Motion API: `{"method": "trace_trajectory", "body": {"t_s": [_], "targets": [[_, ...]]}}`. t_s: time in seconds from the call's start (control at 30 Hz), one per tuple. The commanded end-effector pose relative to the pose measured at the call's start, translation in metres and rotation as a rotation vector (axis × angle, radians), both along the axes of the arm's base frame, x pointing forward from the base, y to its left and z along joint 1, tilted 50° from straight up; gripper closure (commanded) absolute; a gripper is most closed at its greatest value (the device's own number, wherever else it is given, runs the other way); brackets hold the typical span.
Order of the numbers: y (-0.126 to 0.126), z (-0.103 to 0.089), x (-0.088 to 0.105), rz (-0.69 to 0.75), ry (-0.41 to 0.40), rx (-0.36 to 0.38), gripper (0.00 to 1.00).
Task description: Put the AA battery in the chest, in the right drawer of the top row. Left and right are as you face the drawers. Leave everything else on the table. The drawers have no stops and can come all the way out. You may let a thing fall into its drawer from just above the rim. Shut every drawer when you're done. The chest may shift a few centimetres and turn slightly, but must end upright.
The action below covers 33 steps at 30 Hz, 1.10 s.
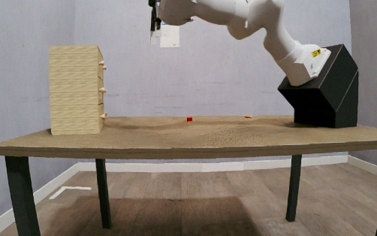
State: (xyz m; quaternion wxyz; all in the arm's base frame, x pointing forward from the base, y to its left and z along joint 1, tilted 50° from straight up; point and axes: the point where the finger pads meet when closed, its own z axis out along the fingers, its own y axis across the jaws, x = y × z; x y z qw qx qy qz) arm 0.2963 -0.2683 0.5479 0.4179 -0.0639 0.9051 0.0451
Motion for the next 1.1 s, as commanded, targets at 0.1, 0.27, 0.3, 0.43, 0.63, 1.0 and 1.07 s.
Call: {"method": "trace_trajectory", "body": {"t_s": [0.1, 0.27, 0.3, 0.43, 0.63, 1.0, 1.07], "targets": [[0.001, 0.001, 0.003, -0.001, -0.01, 0.004, 0.0], [0.002, 0.001, 0.008, -0.002, -0.048, 0.01, 0.0], [0.002, 0.001, 0.01, -0.003, -0.059, 0.012, 0.0], [0.003, 0.002, 0.018, -0.004, -0.119, 0.021, 0.0], [0.005, 0.004, 0.032, -0.007, -0.221, 0.037, 0.0], [0.011, 0.007, 0.068, -0.016, -0.488, 0.078, 0.0], [0.012, 0.008, 0.076, -0.017, -0.548, 0.088, 0.0]]}}
